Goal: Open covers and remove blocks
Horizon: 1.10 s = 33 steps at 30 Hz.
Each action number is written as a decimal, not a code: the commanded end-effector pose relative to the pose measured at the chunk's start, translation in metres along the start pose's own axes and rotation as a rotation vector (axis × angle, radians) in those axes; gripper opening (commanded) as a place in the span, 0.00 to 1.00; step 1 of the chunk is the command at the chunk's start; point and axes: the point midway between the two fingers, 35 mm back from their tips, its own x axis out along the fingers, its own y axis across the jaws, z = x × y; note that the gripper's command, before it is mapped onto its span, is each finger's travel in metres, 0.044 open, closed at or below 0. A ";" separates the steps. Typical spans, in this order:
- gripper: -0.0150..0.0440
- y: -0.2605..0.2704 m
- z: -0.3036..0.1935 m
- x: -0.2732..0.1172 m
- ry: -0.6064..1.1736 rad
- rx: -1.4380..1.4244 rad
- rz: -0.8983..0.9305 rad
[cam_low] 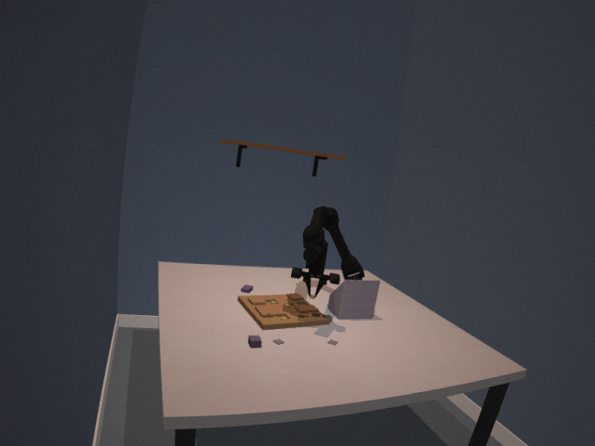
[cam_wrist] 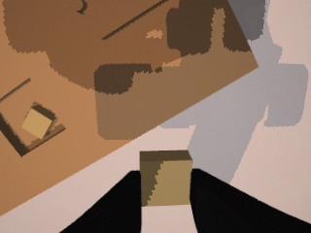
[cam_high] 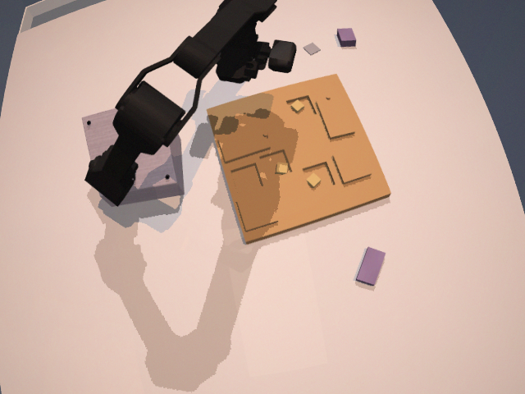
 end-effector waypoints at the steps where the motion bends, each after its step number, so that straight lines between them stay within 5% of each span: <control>1: 0.39 -0.009 -0.017 0.001 0.001 0.006 -0.004; 33: 0.39 -0.050 -0.073 0.031 -0.008 0.011 0.000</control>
